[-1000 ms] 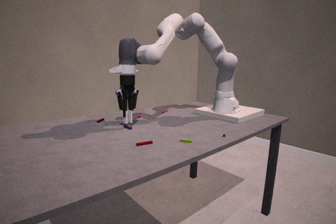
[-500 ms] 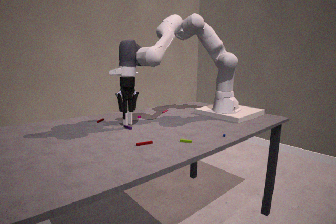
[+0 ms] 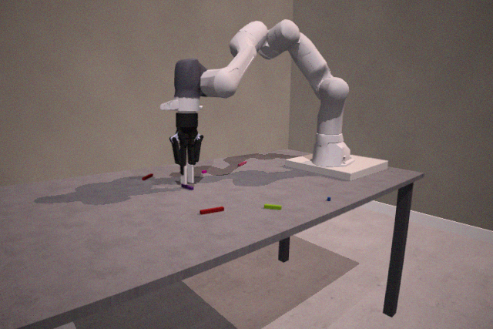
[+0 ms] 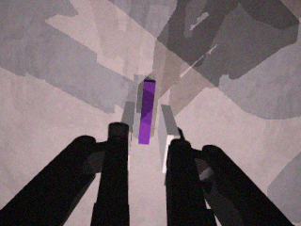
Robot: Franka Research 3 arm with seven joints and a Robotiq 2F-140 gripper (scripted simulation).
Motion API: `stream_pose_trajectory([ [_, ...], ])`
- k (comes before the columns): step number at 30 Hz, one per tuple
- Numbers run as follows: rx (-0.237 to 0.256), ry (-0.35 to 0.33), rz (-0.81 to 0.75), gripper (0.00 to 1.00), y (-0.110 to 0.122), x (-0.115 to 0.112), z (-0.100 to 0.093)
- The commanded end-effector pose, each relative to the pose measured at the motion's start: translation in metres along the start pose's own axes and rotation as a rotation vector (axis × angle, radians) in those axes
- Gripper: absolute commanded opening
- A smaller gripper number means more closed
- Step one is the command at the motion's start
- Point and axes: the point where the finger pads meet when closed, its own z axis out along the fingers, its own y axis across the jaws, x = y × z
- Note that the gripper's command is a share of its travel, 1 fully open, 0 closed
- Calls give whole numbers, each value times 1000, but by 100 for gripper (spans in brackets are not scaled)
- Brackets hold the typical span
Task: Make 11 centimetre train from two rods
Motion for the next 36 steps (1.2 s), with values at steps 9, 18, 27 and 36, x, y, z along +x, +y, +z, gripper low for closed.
stream_pose_trajectory([
  [9,0,1,4,23,0,0,2],
  [18,0,1,4,23,0,0,2],
  [27,0,1,4,23,0,0,2],
  [36,0,1,4,23,0,0,6],
])
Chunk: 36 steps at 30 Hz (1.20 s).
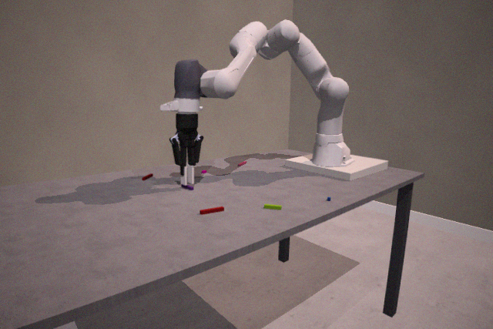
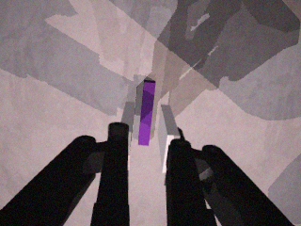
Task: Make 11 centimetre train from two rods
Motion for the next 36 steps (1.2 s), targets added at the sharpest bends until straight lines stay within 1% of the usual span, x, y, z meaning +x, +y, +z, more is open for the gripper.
stream_pose_trajectory([
  [1,0,1,4,23,0,0,4],
  [12,0,1,4,23,0,0,14],
  [36,0,1,4,23,0,0,16],
])
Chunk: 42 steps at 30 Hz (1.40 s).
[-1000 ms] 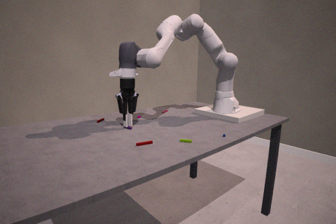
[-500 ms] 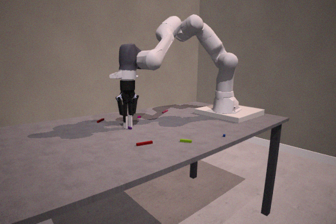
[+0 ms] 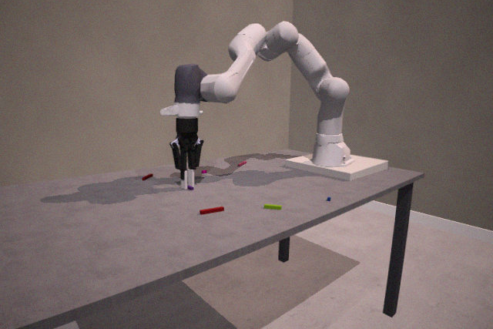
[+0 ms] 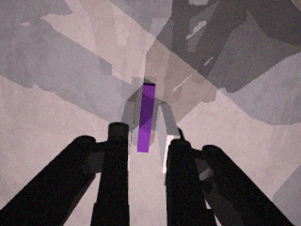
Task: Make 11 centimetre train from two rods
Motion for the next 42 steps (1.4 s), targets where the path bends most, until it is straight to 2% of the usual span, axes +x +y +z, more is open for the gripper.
stream_pose_trajectory([
  [1,1,1,4,23,-1,0,1],
  [19,1,1,4,23,-1,0,1],
  [20,1,1,4,12,-1,0,1],
  [42,1,1,4,12,-1,0,1],
])
